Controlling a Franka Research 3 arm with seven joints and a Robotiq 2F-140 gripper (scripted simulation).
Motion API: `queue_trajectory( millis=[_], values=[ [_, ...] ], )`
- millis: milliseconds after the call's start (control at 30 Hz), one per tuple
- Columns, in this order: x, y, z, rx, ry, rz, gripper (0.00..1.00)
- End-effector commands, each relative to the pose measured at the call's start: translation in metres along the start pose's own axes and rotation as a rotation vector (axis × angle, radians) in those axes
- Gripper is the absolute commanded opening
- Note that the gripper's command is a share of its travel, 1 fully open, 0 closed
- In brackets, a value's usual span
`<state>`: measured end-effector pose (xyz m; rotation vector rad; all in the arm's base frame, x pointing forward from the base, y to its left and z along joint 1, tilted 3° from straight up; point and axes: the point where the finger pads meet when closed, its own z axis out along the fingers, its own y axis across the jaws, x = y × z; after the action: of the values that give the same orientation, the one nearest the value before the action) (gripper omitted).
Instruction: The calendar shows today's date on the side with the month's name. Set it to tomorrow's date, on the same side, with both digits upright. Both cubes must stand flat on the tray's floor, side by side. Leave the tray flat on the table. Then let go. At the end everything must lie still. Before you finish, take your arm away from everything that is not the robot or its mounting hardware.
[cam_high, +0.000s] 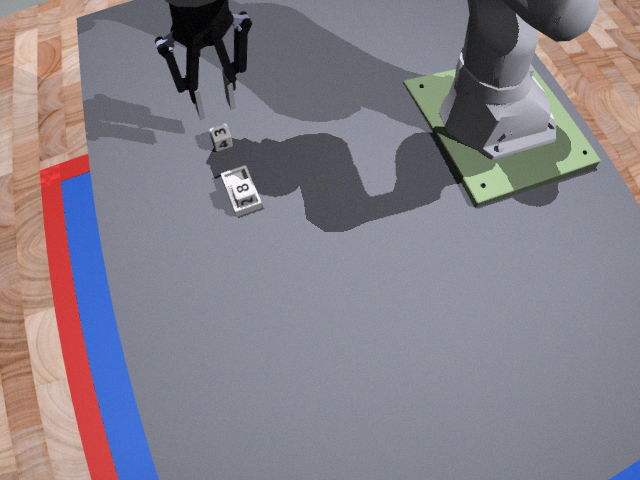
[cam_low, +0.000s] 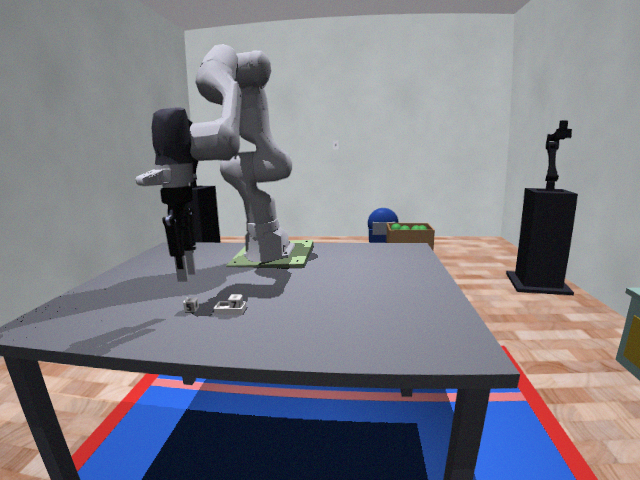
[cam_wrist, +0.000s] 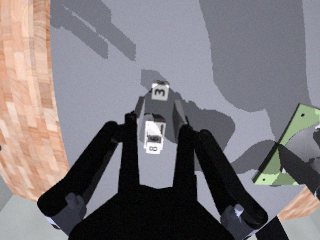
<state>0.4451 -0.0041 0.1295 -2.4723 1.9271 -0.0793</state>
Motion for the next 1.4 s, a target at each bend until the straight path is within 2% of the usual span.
queue_trajectory(
  millis=[0,933,1367],
  values=[
    [0.001,0.001,0.001,0.0,0.0,0.009,0.28],
    [0.001,0.001,0.009,0.0,0.0,0.009,0.28],
    [0.001,0.0,0.027,0.0,0.0,0.009,0.28]
  ],
)
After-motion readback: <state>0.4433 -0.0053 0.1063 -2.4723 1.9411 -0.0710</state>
